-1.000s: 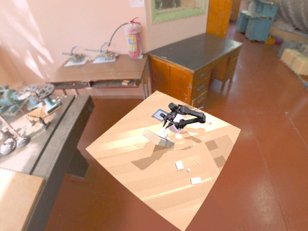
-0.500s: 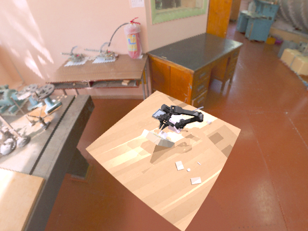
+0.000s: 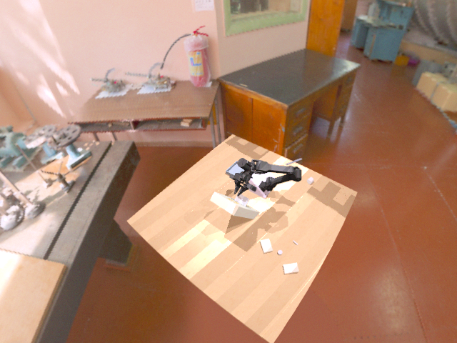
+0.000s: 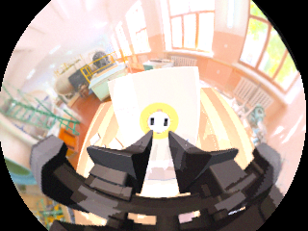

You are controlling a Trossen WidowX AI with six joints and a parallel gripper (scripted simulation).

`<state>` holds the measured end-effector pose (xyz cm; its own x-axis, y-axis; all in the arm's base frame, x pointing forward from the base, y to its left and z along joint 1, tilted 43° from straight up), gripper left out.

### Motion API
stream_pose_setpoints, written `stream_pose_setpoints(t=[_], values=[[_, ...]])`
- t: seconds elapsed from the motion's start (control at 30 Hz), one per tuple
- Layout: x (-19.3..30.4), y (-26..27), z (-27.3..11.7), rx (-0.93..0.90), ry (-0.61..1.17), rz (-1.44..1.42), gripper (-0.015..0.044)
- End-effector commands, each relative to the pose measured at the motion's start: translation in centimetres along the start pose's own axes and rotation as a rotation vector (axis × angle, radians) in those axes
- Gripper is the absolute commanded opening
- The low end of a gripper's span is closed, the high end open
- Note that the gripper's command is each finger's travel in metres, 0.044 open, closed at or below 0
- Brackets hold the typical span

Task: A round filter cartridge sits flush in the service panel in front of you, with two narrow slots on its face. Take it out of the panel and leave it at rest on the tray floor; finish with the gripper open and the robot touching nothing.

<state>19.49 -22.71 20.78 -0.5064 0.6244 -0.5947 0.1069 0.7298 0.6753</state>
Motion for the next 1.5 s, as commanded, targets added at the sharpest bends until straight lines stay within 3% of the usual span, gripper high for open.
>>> stream_pose_setpoints(t=[0.0,0.6,1.47], values=[[0.1,-0.1,0.8,0.002,0.003,0.006,0.0109],[0.1,0.2,3.5,-0.004,-0.005,0.006,0.0109],[0.1,0.1,3.5,-0.004,-0.005,0.006,0.0109]])
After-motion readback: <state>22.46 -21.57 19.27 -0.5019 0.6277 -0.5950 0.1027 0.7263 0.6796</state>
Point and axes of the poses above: the point midway between the two fingers, 35 mm back from their tips, its own z axis out along the fingers, its own y axis across the jaws, x = y × z, the point moved 9 cm from there along -z, back along the fingers, and after that the axes turned 11 degrees about -z, right-handed, at the moved point
